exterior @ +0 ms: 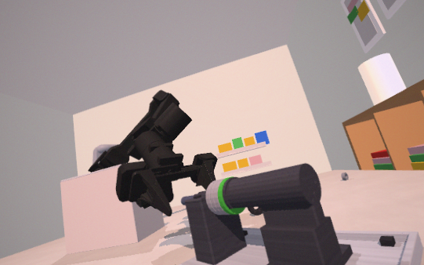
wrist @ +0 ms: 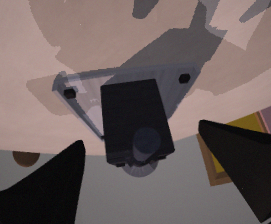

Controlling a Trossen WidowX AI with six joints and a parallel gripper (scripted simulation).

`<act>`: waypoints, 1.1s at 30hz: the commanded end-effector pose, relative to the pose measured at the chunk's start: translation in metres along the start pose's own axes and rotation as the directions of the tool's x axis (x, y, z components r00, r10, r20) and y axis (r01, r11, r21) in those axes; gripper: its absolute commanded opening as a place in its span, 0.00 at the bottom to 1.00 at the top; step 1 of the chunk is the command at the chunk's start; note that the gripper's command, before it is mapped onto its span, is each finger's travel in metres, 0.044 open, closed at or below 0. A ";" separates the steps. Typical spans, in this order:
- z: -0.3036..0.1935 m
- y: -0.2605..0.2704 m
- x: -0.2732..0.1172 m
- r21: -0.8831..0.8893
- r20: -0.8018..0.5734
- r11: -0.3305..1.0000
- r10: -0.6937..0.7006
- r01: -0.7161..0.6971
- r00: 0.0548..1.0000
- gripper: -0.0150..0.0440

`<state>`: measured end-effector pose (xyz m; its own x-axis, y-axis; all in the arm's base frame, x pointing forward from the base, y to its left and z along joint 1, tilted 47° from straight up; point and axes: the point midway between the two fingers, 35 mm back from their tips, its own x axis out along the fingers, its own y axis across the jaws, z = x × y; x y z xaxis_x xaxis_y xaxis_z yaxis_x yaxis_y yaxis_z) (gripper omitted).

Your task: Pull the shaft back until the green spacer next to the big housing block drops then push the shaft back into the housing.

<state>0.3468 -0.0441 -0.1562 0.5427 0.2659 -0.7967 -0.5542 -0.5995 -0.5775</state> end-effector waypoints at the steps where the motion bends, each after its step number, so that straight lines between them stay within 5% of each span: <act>1: 0.000 0.001 0.001 0.004 -0.003 1.000 0.002 -0.002 1.000 1.00; 33: 0.000 0.000 0.018 0.005 -0.003 1.000 0.001 -0.001 1.000 1.00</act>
<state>0.3575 -0.0395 -0.1692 0.5455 0.2656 -0.7949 -0.5520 -0.5999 -0.5792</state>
